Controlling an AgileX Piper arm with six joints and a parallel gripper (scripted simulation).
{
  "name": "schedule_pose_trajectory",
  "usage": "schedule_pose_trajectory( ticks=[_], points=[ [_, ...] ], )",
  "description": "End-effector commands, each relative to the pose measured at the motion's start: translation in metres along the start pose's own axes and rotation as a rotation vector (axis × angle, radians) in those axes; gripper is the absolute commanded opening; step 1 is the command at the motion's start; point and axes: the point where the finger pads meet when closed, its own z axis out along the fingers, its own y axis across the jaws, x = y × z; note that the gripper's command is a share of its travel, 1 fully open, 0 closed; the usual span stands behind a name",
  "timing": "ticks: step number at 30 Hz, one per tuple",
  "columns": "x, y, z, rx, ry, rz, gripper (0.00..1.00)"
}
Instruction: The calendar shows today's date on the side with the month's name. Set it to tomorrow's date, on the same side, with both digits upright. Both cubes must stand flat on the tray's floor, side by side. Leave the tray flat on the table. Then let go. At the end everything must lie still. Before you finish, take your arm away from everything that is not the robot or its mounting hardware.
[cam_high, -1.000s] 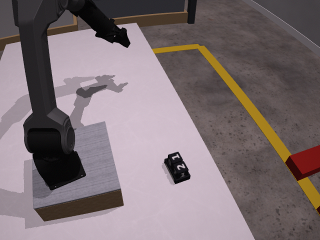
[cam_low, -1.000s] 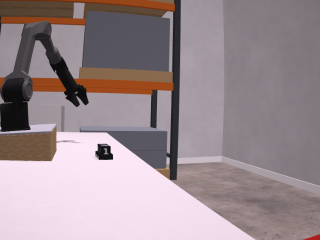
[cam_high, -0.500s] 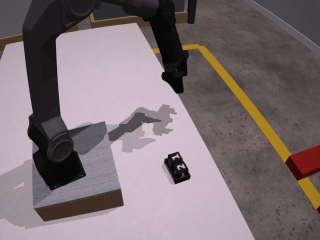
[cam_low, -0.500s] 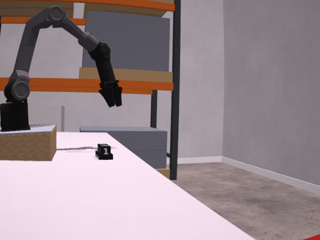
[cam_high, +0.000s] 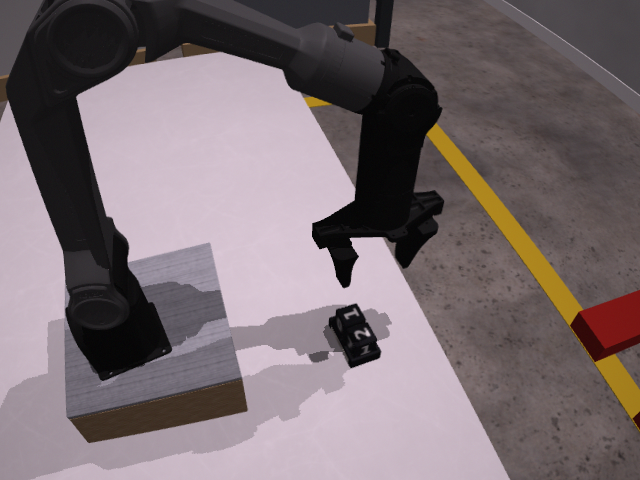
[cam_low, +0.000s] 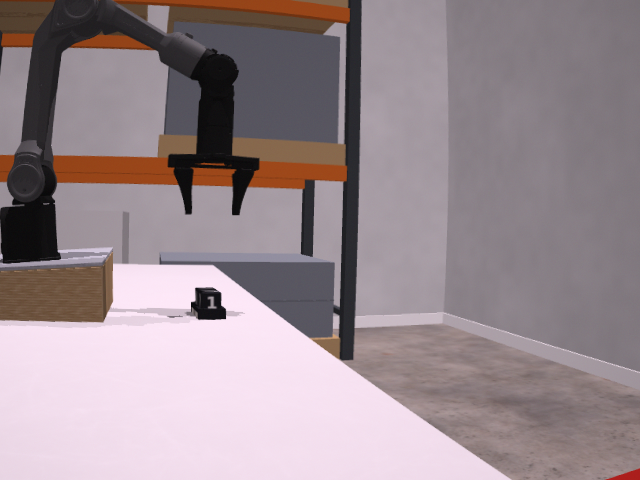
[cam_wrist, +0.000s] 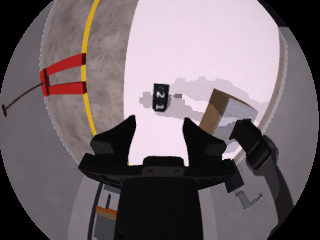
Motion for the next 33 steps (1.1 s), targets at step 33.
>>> schedule_pose_trajectory(
  ticks=[33],
  points=[
    [-0.0023,-0.0029,0.0055,0.005,0.010,-0.211,1.00]
  ],
)
